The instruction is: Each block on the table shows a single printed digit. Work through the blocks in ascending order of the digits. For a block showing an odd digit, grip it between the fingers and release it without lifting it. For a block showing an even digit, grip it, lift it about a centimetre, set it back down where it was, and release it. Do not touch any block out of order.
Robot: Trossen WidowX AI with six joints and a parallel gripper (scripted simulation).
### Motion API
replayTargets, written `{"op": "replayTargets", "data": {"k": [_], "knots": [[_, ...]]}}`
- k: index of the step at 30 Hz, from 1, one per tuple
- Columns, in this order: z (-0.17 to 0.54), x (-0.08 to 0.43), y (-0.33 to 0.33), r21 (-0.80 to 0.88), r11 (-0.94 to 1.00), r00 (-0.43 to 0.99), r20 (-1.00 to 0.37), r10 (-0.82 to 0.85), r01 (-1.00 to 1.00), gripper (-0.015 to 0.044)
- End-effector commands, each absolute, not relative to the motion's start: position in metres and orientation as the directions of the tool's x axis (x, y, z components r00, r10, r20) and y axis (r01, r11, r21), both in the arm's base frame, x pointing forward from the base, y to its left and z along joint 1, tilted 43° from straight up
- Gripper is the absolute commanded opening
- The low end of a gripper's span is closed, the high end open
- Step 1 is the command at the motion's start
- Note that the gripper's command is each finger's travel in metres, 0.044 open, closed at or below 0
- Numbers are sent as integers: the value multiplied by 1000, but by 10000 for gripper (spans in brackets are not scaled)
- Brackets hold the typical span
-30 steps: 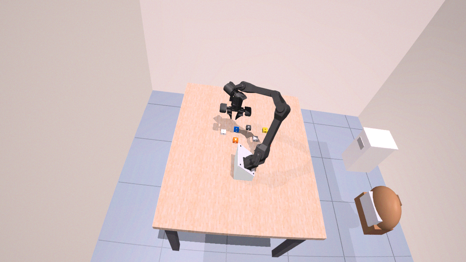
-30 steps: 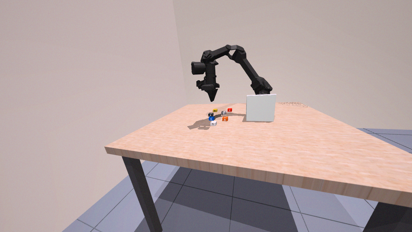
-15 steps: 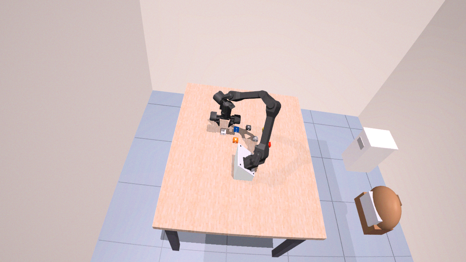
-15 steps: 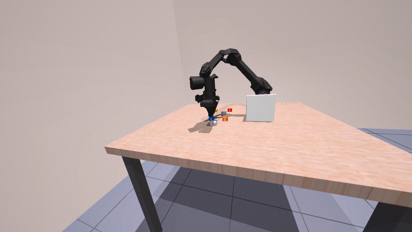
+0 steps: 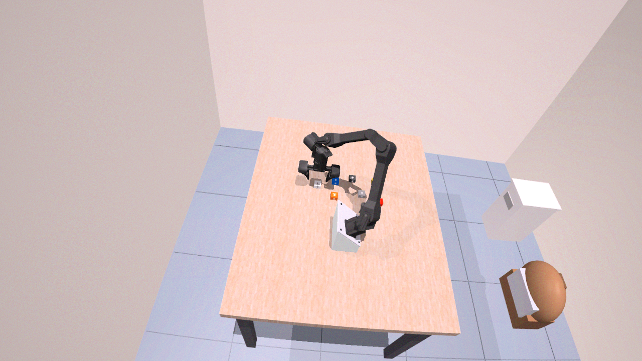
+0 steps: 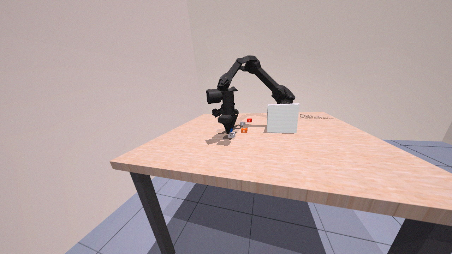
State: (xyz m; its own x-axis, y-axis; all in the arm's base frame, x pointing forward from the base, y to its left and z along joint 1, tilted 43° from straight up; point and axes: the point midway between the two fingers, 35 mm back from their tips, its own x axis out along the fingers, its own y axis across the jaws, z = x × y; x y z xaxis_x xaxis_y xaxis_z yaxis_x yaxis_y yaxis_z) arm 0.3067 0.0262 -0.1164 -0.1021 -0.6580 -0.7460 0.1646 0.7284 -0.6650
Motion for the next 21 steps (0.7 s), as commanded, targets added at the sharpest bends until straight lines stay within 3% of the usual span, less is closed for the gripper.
{"op": "replayTargets", "data": {"k": [1, 14, 21], "knots": [[-123, 304, 20, -672, 724, -106, -740, -664, 156, 400], [-136, 302, 8, -673, 723, -107, -739, -665, 156, 400], [-136, 302, 8, -673, 723, -107, -739, -665, 156, 216]]}}
